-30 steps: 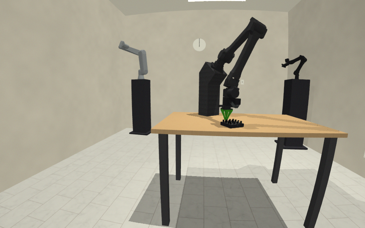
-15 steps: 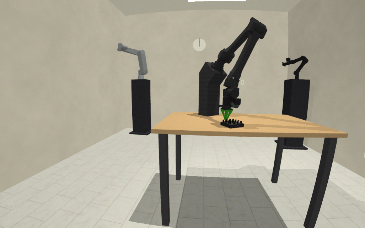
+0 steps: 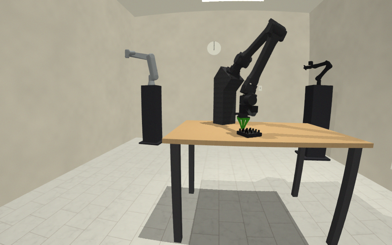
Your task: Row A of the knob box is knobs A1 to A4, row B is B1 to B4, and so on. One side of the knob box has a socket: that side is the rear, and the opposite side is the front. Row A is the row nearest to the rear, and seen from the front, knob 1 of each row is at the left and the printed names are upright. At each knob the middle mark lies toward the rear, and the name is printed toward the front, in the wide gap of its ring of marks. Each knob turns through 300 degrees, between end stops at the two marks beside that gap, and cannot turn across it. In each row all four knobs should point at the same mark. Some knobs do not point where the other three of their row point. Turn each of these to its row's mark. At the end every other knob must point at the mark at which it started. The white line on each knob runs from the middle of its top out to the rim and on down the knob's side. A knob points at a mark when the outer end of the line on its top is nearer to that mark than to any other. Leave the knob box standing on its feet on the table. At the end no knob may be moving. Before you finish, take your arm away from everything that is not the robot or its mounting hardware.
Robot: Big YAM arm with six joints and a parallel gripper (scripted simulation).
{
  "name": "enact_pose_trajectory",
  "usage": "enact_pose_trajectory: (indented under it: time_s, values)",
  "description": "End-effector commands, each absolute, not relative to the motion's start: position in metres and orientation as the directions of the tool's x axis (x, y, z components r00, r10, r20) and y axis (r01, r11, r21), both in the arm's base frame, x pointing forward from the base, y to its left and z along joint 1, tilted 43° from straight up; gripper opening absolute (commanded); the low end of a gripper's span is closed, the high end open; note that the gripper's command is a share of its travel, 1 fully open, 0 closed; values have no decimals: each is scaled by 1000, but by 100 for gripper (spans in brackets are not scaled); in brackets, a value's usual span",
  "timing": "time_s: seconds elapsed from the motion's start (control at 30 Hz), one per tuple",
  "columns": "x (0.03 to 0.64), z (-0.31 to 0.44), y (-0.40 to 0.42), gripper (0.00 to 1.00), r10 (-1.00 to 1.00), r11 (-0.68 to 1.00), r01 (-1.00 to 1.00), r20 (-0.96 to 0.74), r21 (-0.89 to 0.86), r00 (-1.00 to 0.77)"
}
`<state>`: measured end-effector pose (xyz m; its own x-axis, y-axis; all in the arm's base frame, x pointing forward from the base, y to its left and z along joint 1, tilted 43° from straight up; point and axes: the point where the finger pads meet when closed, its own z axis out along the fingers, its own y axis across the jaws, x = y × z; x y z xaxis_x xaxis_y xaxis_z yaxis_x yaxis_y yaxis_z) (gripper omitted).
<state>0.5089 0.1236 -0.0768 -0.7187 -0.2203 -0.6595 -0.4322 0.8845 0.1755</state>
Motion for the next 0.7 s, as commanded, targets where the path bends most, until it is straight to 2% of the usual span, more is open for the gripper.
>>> enact_pose_trajectory:
  time_s: [0.0,0.67]
  values:
    - [514,-75,128,3,-187,890,-410,-664,198,-725]
    - [515,-75,125,3,58,910,-199,-589,363,-806]
